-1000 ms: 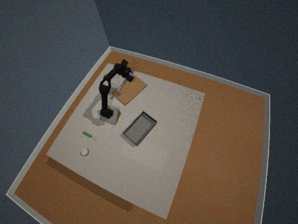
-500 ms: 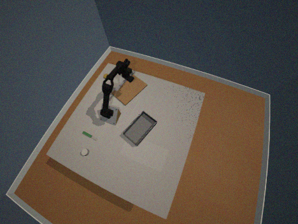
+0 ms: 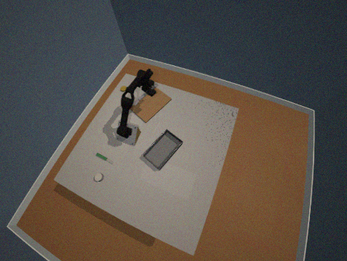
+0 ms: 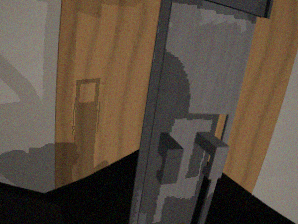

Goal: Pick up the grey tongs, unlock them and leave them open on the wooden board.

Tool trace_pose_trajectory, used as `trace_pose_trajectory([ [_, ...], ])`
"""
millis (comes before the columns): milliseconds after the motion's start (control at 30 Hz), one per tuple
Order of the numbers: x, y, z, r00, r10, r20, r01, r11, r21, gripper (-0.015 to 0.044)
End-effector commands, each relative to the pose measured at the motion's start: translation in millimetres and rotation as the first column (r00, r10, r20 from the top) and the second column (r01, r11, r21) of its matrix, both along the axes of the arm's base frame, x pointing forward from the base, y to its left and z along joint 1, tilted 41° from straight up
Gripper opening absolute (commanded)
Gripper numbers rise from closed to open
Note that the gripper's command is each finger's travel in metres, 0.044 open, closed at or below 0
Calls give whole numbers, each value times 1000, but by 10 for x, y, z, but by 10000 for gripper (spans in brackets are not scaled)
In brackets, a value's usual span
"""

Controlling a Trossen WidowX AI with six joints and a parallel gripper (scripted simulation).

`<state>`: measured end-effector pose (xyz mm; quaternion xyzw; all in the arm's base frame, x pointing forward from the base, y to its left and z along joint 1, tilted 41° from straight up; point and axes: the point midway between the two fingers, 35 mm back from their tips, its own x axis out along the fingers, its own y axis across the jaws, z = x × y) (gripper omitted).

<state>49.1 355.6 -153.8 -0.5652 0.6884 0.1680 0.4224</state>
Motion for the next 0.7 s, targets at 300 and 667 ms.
trace_pose_trajectory([
  [300,-3,-49,-110,1000,-7,-2,7,1000,4,-150],
  [667,-1,-145,-263,1000,-7,-2,7,1000,4,-150],
])
